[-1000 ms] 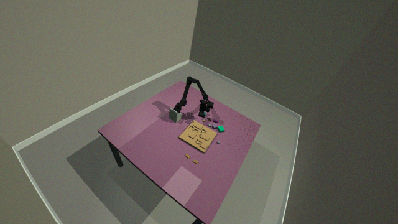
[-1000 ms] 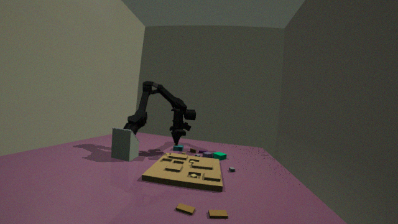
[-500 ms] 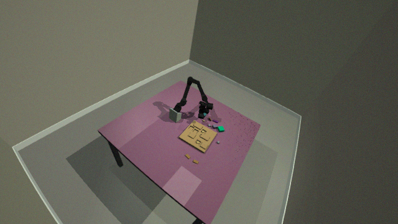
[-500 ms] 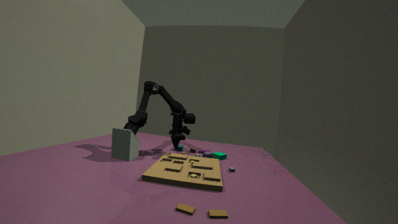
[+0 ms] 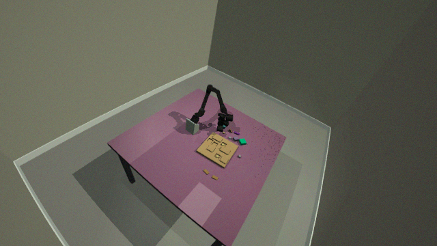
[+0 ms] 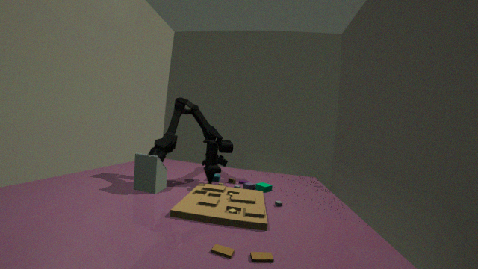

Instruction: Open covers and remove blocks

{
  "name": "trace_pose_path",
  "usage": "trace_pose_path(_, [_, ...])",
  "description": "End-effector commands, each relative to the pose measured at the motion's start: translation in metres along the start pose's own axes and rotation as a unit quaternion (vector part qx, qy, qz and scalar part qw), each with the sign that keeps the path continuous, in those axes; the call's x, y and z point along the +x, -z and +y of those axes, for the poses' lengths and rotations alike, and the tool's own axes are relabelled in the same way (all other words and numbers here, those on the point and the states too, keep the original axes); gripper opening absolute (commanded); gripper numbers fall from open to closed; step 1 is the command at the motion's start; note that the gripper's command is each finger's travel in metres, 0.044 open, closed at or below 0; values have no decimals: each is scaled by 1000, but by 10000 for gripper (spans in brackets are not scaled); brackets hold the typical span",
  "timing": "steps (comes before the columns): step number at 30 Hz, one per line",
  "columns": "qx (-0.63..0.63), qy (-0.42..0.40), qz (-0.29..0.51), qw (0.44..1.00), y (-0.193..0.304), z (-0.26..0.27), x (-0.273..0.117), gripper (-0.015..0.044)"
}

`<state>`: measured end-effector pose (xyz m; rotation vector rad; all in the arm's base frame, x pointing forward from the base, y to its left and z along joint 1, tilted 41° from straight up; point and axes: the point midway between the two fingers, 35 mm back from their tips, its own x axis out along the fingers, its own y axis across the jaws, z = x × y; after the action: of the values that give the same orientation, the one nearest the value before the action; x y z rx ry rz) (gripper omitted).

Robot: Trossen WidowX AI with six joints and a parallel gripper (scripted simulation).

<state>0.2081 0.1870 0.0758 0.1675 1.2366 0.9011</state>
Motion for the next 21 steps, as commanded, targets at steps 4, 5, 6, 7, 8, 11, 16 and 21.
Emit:
trace_pose_path(4, [1,0,1,1000,1,0,2,133])
trace_pose_path(5, [1,0,1,1000,1,0,2,159])
trace_pose_path(6, [1,0,1,1000,1,0,2,185])
trace_pose_path(7, [1,0,1,1000,1,0,2,211])
trace_pose_path(8, [1,0,1,1000,1,0,2,238])
trace_pose_path(11, [1,0,1,1000,1,0,2,316])
trace_pose_path(16, [1,0,1,1000,0,0,0,440])
trace_pose_path(21, [1,2,2,1000,-1,-2,-15,440])
